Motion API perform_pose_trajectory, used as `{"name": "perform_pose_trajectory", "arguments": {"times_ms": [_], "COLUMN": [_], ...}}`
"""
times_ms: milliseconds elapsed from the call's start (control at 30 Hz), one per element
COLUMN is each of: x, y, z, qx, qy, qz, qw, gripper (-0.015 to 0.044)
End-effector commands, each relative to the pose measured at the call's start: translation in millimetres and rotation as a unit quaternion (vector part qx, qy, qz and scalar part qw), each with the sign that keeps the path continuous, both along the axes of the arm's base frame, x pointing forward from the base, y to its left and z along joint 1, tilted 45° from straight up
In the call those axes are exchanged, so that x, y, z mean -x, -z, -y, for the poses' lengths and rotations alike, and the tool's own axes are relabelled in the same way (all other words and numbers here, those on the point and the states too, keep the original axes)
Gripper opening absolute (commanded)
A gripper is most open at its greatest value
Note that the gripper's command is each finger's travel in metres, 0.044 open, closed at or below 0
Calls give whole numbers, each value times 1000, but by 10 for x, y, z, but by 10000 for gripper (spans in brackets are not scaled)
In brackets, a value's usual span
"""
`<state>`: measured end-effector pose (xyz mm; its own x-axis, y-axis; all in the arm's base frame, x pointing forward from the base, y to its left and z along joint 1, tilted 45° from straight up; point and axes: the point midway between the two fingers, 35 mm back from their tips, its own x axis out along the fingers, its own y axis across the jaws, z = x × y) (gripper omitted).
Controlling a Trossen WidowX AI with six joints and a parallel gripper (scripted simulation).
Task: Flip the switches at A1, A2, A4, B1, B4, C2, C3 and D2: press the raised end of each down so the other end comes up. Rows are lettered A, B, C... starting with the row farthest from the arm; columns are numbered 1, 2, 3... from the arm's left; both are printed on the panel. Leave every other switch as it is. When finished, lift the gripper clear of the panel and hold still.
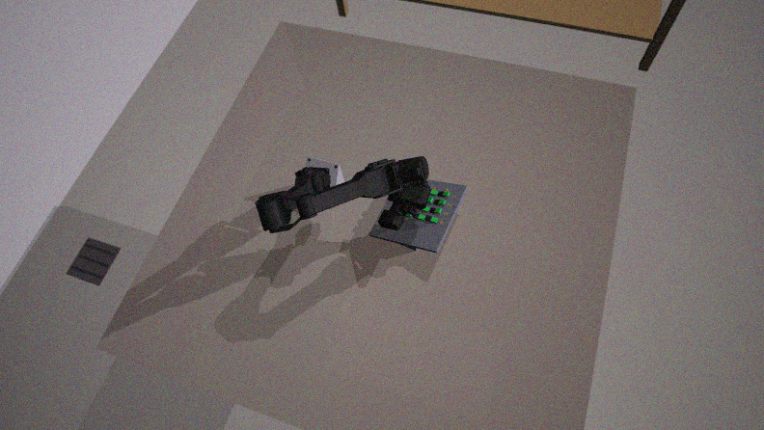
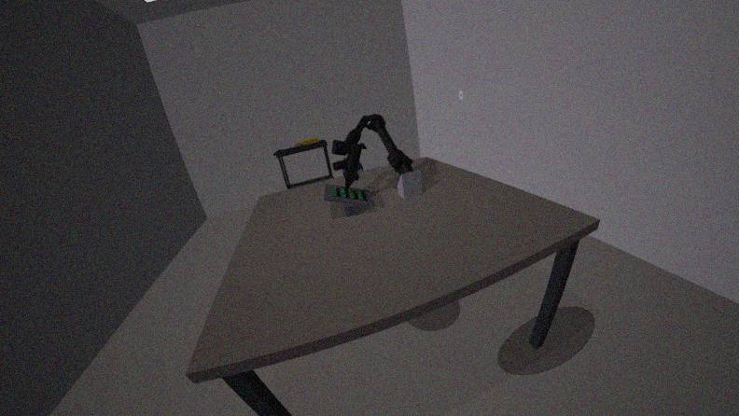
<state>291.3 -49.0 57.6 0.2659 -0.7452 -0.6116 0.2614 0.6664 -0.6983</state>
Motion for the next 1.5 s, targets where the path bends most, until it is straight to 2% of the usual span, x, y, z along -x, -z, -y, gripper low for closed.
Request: {"name": "perform_pose_trajectory", "arguments": {"times_ms": [0,1467], "x": [0,-14], "y": [7,42], "z": [0,42], "qx": [0,0], "qy": [-1,-1], "qz": [-2,-2], "qw": [1000,1000], "gripper": [0,0]}}
